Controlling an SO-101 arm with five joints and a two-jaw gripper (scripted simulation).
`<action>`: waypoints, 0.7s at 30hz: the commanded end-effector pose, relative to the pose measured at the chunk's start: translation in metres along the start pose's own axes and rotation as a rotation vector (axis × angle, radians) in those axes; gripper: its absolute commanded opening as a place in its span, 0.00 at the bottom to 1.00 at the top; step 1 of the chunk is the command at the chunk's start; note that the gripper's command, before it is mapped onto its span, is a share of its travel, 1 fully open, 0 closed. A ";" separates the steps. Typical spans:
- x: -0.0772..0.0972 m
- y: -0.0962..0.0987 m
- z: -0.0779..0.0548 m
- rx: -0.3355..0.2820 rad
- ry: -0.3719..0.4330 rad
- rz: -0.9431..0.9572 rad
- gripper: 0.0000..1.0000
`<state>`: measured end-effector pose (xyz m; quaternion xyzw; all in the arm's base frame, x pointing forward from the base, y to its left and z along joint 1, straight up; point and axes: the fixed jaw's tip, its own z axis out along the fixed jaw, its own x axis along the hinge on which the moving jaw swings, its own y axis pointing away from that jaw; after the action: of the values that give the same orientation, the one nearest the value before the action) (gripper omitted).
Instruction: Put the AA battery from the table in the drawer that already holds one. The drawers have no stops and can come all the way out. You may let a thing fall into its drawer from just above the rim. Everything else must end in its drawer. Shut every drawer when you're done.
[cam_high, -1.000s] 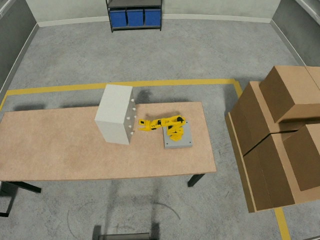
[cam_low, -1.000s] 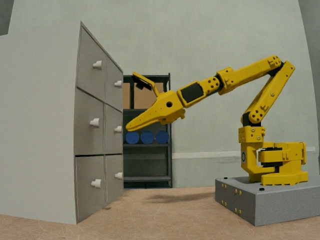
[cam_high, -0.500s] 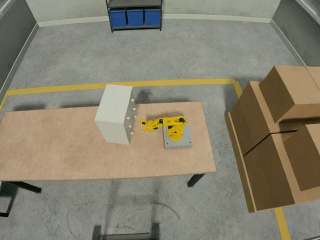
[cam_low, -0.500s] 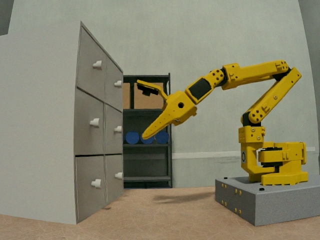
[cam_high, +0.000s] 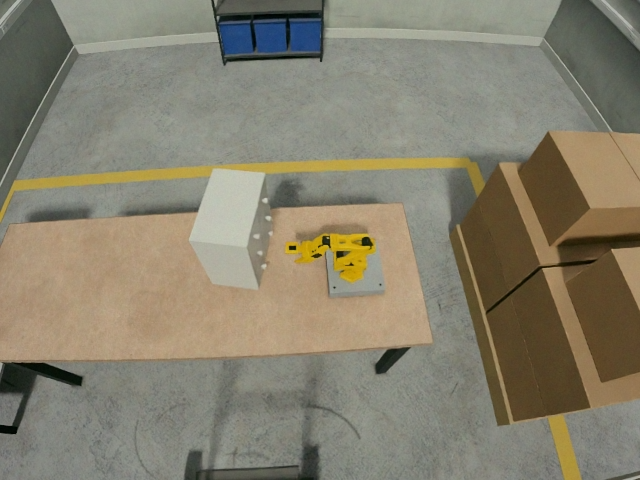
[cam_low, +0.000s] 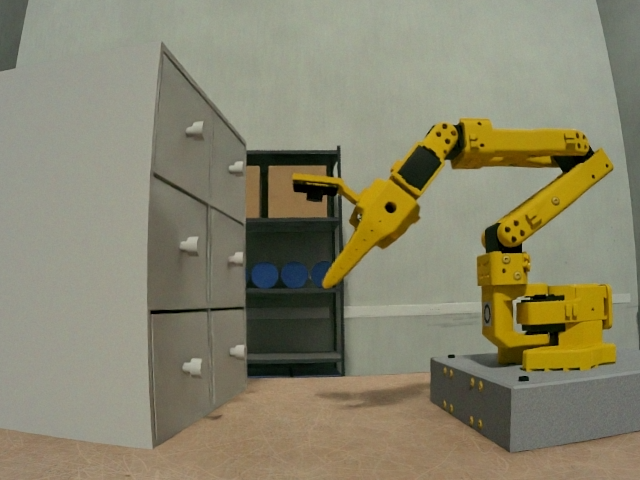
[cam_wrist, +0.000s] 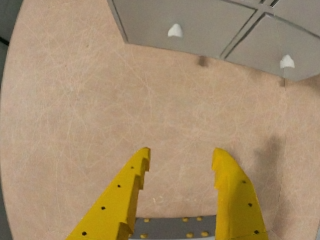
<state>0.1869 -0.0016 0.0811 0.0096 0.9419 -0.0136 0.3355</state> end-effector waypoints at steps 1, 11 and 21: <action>0.007 -0.001 -0.009 0.003 0.044 -0.003 0.21; 0.029 -0.001 -0.022 0.000 0.165 -0.006 0.21; 0.029 -0.001 -0.022 0.000 0.165 -0.006 0.21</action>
<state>0.1495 0.0000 0.0767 0.0062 0.9684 -0.0116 0.2491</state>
